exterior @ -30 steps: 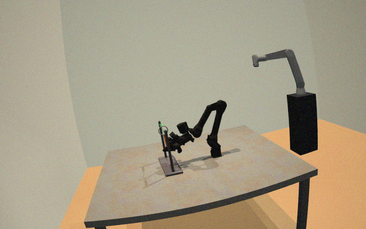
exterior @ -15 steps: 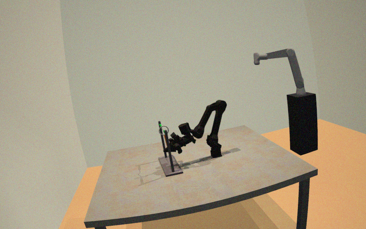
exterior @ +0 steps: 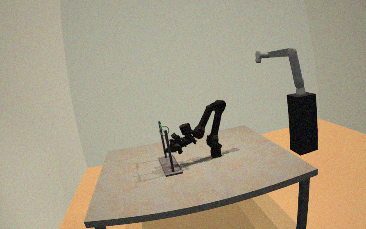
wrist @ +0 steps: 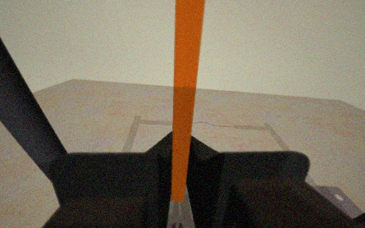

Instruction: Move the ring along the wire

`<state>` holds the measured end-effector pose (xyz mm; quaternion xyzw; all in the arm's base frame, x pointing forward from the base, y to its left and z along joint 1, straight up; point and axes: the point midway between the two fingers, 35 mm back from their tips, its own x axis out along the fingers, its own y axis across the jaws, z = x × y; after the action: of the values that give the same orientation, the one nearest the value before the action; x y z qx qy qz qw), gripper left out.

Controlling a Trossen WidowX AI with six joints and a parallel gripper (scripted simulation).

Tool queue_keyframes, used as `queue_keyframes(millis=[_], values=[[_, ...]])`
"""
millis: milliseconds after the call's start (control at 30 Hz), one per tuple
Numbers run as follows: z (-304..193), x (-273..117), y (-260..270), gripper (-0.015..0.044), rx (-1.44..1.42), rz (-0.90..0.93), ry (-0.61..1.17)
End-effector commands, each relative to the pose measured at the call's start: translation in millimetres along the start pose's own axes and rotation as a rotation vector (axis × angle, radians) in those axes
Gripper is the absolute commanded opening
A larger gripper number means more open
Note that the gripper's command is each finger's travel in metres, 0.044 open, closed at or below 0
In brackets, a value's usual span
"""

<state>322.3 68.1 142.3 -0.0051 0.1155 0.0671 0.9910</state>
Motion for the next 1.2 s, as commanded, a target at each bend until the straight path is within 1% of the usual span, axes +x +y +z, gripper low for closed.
queue_keyframes(millis=[0,733,1167], values=[[-2,1,4,-0.0150,0.005,-0.001,0.006],[-2,3,24,-0.0150,0.003,0.017,0.005],[-21,8,25,-0.0150,0.003,0.017,0.005]])
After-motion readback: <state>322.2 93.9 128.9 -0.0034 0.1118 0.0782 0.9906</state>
